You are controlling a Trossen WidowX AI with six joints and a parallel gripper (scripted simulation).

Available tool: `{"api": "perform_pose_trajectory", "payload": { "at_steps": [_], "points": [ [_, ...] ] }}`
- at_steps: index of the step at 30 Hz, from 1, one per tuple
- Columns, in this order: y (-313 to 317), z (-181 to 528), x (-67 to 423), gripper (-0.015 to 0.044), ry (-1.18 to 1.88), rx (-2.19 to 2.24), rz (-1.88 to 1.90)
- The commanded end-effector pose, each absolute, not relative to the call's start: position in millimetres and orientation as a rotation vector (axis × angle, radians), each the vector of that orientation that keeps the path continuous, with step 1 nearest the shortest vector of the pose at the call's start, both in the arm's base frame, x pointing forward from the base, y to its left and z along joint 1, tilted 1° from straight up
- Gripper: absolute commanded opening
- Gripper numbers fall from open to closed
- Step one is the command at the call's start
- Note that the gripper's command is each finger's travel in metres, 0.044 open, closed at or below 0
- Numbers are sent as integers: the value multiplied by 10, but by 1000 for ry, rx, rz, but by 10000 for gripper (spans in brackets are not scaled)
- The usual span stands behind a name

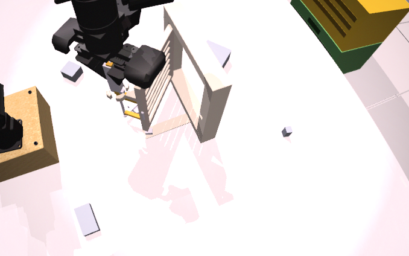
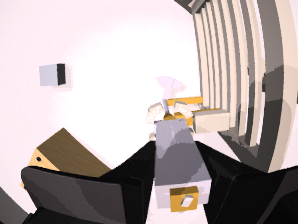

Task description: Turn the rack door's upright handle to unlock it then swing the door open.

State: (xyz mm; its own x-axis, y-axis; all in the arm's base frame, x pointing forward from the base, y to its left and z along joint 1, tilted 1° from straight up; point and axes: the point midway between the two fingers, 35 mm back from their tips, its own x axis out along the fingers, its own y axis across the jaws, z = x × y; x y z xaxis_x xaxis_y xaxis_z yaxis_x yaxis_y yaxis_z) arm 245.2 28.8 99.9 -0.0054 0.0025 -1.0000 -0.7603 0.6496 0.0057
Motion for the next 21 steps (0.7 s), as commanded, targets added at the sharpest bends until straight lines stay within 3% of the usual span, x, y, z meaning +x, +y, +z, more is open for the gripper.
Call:
{"api": "perform_pose_trajectory", "payload": {
  "at_steps": [1,21],
  "points": [
    [325,1001,2440,13,1475,-621,617],
    [671,998,2258,13,1527,-405,408]
  ]
}}
